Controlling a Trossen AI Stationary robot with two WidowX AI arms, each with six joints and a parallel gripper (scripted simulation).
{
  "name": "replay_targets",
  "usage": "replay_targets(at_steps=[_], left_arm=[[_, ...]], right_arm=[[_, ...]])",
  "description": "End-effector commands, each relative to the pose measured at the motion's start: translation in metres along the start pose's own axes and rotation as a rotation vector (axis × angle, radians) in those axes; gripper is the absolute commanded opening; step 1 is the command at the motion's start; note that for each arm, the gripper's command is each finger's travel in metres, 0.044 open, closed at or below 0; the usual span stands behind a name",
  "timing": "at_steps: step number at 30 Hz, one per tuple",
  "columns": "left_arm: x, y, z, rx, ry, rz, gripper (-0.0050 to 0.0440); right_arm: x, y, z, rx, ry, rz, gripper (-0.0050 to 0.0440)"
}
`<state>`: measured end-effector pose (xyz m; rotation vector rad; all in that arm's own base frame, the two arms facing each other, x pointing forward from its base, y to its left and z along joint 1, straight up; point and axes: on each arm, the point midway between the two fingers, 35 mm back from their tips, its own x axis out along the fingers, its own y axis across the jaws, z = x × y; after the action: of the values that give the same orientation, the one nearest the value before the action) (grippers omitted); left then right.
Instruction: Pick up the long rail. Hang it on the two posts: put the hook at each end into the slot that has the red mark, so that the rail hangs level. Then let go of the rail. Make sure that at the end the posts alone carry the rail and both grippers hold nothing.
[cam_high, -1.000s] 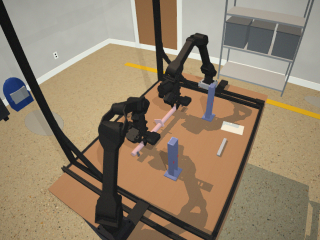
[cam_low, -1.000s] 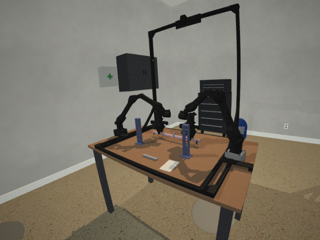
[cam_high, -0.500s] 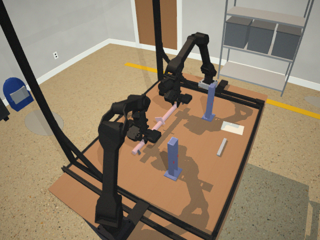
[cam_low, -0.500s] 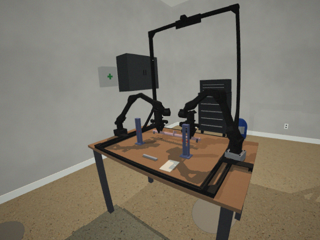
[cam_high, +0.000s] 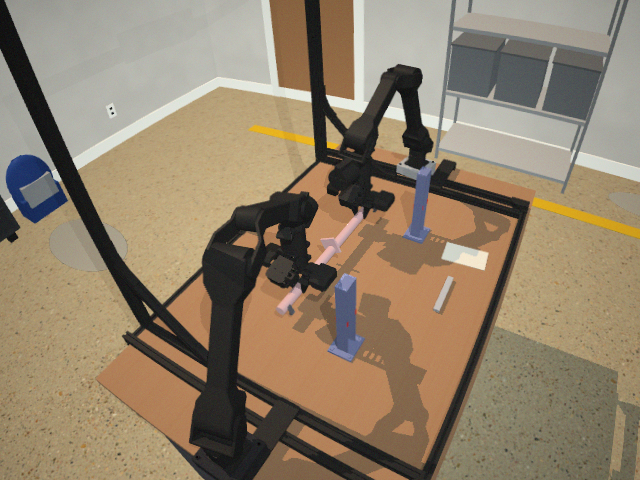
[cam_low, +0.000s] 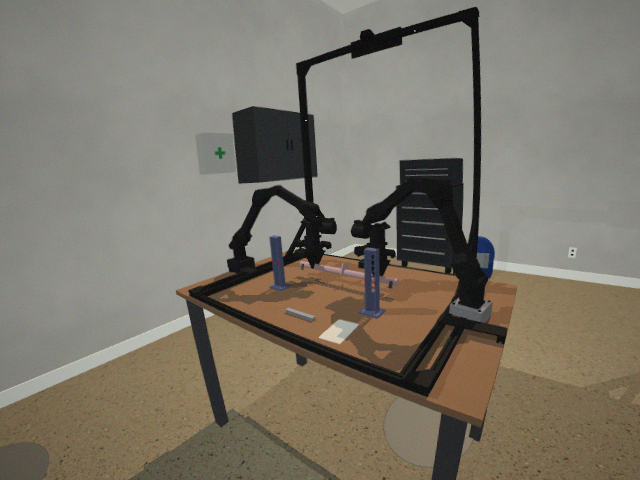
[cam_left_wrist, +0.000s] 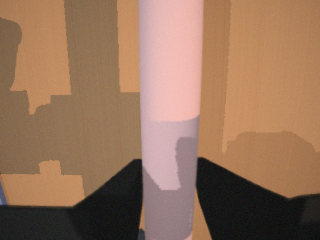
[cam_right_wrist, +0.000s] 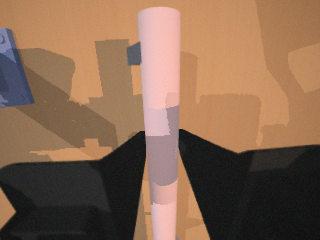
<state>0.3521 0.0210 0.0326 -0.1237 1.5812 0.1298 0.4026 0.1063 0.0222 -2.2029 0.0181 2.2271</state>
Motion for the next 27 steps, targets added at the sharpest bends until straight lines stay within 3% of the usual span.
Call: replay_targets(at_steps=[1,15,27], left_arm=[[-0.0060,-0.0021,-0.0006,0.006,-0.013,-0.007,0.0000],[-0.0058,-0.0003,-0.0002,-0.004,-0.012,0.002,0.0000],[-0.0057,-0.0058,-0.0007,-0.020,-0.014,0.148,0.0000]], right_arm=[[-0.0080,0.0032,-0.0004,0.006,0.012,-0.004,0.0000],[-0.0076,0.0006,0.0000,-0.003,0.011,0.006,0.0000],[-0.0081,-0.0003,-0.0006,-0.017,0.011,0.152,0.0000]])
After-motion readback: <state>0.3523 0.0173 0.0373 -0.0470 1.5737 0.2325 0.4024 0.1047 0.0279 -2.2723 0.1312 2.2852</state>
